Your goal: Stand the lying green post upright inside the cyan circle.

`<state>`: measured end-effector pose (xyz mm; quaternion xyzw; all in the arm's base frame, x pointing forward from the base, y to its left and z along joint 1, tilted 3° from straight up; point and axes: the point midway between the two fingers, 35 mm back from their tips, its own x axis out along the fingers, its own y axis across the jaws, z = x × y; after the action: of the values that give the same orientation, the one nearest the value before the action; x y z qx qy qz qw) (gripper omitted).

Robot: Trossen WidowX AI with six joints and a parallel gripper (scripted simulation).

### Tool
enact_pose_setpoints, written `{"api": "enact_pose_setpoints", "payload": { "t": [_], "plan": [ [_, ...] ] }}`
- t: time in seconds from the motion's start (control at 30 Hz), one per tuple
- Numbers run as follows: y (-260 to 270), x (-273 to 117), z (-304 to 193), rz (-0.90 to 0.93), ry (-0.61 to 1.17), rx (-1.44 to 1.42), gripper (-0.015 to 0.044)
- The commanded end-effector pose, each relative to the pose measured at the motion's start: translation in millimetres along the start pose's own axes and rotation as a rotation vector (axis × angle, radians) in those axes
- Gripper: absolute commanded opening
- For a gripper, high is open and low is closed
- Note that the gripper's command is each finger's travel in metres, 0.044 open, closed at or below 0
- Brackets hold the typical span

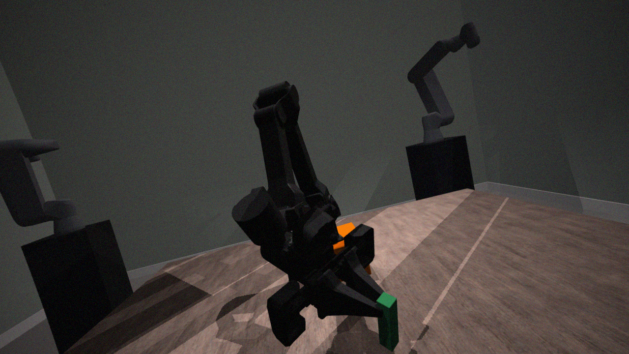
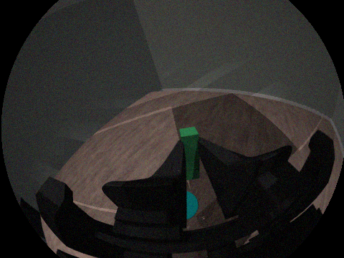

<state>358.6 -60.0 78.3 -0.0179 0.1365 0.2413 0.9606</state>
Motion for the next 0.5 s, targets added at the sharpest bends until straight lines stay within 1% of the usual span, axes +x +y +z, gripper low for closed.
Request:
{"api": "enact_pose_setpoints", "payload": {
  "t": [0.0, 0.47],
  "plan": [
    [2.6, -3.9, 0.9, 0.006, -0.018, -0.005, 0.0023],
    [12.1, -16.4, 3.0, 0.028, -0.080, -0.040, 0.0023]
  ]
}}
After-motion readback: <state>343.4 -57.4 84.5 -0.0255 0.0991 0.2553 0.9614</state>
